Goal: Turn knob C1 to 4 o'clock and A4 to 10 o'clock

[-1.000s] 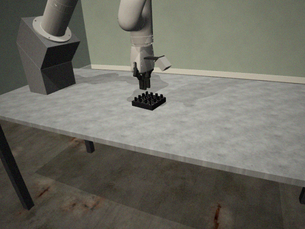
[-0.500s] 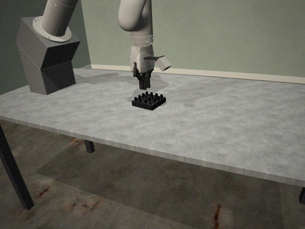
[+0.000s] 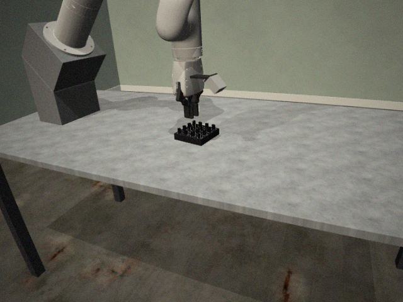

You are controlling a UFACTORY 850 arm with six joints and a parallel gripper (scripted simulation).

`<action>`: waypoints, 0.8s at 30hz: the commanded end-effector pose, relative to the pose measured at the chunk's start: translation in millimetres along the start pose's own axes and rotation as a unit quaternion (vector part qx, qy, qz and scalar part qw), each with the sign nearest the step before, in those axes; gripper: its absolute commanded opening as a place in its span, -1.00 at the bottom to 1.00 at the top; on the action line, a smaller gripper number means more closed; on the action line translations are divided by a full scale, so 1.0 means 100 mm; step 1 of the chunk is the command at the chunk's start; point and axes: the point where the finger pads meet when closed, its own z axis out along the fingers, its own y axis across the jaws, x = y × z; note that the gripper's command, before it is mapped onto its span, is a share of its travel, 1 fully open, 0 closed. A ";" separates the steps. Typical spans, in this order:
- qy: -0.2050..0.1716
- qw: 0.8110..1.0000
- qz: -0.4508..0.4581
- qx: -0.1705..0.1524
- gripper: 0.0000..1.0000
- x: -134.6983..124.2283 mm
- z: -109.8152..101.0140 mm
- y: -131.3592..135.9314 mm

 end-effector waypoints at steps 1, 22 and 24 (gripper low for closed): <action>0.000 1.000 0.000 0.000 -0.61 0.00 0.00 0.00; 0.001 1.000 0.000 0.001 -0.61 0.01 0.08 0.00; 0.001 1.000 0.000 0.001 -0.61 0.01 0.10 0.00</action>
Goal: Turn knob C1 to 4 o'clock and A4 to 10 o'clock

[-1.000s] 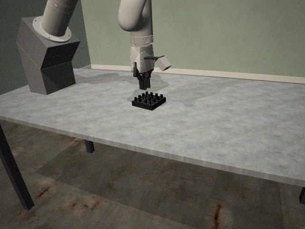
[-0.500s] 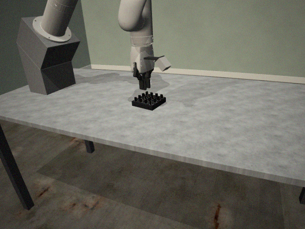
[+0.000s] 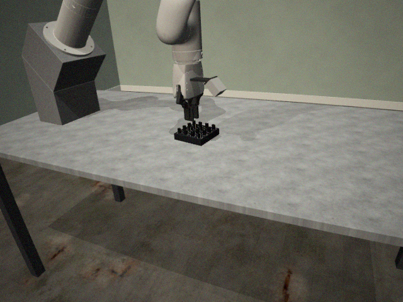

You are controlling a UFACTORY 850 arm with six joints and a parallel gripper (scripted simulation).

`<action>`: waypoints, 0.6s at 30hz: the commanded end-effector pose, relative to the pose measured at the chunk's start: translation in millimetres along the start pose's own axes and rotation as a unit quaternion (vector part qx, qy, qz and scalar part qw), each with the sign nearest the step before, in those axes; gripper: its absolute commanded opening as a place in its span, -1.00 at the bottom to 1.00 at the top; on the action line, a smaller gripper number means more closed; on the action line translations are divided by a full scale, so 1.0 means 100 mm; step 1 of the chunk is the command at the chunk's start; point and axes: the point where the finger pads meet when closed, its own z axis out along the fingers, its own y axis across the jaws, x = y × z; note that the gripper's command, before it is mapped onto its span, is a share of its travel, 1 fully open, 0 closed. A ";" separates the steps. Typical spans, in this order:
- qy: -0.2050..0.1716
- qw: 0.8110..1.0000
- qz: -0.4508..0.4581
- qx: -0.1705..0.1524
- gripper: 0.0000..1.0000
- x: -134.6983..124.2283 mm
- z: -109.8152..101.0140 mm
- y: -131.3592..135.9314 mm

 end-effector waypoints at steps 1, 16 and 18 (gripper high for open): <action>0.000 1.000 0.000 0.000 -0.61 0.01 0.03 0.00; 0.000 1.000 0.000 0.000 -0.61 0.01 0.21 0.01; 0.000 1.000 0.000 0.000 -0.61 0.01 0.23 0.01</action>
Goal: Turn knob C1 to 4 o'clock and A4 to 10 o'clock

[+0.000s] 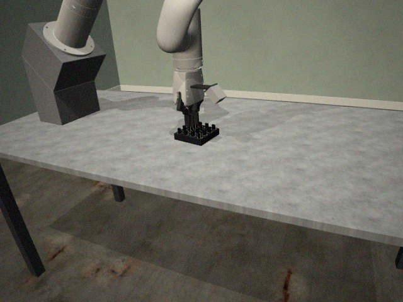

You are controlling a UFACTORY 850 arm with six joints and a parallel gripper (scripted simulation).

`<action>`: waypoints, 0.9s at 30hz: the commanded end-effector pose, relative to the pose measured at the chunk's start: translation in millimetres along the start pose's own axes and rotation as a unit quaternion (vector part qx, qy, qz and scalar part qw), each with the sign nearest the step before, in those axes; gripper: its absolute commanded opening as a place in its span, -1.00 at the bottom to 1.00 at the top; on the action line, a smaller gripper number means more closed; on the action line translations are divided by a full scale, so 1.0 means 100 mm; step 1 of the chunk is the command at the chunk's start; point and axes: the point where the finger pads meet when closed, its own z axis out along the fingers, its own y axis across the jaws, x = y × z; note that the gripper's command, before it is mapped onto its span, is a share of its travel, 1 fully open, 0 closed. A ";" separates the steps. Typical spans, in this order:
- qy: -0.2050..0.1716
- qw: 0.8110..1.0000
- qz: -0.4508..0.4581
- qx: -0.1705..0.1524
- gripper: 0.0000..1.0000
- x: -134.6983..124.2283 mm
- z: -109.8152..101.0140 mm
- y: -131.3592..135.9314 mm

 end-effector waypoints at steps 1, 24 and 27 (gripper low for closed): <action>0.000 1.000 0.000 0.000 -0.61 0.01 0.03 0.00; 0.000 1.000 0.000 0.000 -0.61 0.01 0.16 0.01; 0.000 1.000 0.000 0.000 -0.61 0.01 0.16 0.01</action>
